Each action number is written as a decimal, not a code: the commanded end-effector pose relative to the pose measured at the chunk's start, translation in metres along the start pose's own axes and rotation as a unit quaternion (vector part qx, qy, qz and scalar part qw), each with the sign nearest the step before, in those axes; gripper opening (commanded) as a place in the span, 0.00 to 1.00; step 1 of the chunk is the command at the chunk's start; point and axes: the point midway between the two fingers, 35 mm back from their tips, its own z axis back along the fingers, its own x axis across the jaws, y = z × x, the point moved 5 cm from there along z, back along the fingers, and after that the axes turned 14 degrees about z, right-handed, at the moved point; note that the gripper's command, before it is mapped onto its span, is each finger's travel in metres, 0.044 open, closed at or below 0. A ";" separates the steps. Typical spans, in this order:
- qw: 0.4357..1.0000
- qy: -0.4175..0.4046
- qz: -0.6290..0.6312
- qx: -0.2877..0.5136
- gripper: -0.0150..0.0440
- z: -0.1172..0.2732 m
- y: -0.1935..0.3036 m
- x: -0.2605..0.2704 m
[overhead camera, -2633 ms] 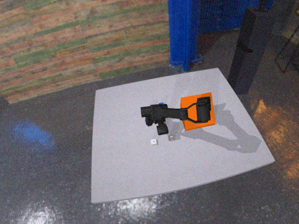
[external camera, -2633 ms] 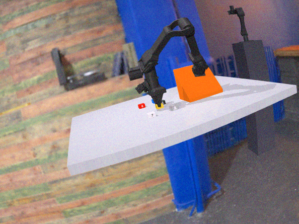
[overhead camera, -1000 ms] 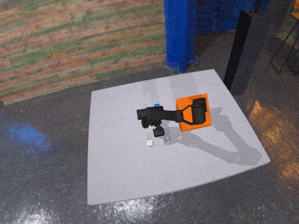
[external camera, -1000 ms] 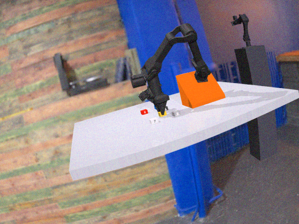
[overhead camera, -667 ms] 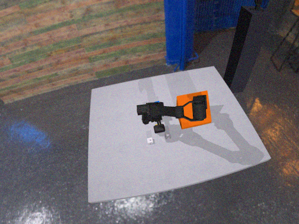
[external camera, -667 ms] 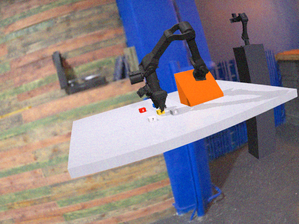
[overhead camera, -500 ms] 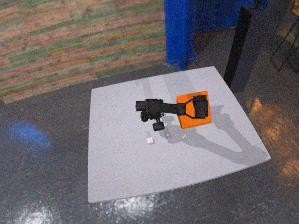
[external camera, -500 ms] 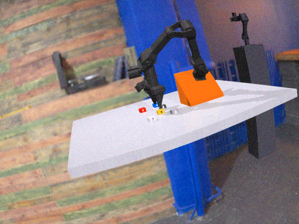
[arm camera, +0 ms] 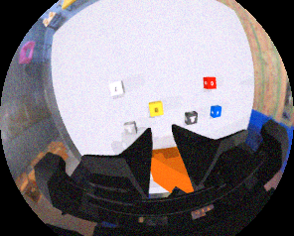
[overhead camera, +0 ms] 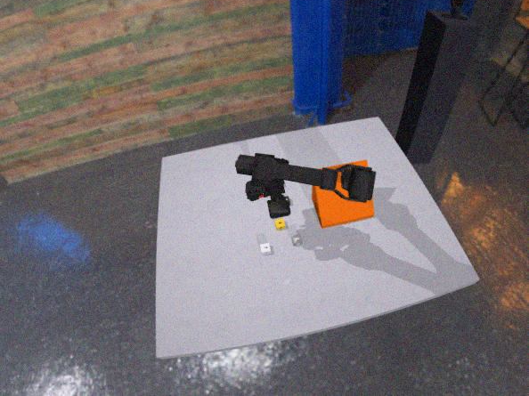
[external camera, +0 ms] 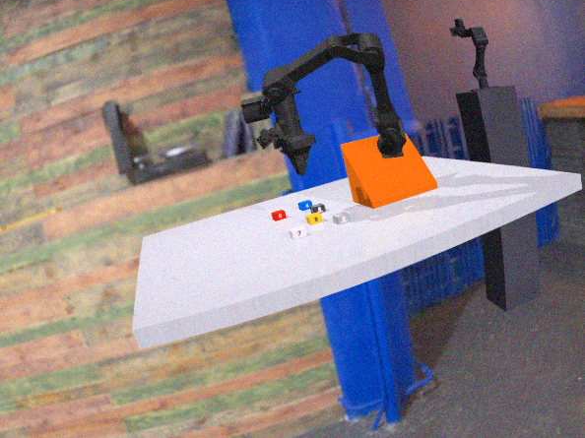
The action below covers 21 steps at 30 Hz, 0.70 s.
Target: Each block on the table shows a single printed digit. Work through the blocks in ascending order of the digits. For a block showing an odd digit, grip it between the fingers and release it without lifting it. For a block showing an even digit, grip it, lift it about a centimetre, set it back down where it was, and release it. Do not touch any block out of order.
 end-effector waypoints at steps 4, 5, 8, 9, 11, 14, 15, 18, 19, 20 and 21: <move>1.000 0.002 0.003 0.003 0.46 0.002 0.004 0.018; 1.000 0.002 0.003 0.003 0.46 0.002 0.008 0.030; 1.000 0.002 0.002 0.003 0.46 0.002 0.022 0.063; 1.000 0.001 0.002 0.003 0.46 0.002 0.027 0.074; 1.000 0.000 0.002 0.003 0.46 0.001 0.034 0.086; 1.000 0.000 0.002 0.003 0.46 0.001 0.035 0.088; 1.000 0.000 0.002 0.003 0.46 0.001 0.035 0.088; 1.000 0.003 0.002 0.003 0.59 -0.019 0.033 0.086; 1.000 0.003 0.002 0.003 0.64 -0.033 0.033 0.085; 1.000 0.003 0.003 0.003 0.68 -0.048 0.033 0.086; 1.000 0.002 0.003 0.003 0.72 -0.061 0.034 0.086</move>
